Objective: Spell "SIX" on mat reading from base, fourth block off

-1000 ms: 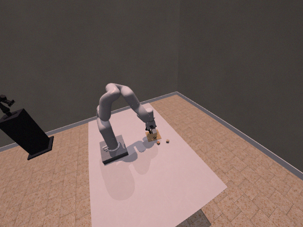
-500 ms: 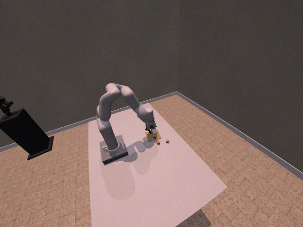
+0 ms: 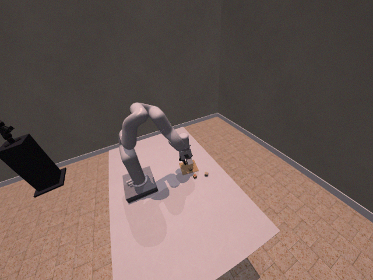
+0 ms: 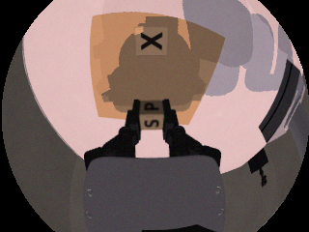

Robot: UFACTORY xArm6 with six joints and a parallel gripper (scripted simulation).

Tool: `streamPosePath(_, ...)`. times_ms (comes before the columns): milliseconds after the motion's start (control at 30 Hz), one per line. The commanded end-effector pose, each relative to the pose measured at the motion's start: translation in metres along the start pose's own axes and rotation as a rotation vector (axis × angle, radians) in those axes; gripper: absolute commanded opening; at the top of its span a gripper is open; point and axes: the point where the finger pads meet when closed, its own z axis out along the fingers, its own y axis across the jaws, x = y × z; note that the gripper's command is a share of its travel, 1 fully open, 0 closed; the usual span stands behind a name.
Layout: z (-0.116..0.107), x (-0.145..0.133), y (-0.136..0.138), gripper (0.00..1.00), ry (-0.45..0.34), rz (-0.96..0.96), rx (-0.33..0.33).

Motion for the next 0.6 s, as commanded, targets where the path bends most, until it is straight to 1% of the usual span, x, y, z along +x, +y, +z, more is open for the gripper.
streamPosePath(0,-0.0011,-0.0006,-0.0017,0.21,0.000,0.000,0.004)
streamPosePath(567,-0.0011,-0.0011,-0.0019,0.21,0.000,0.000,0.004)
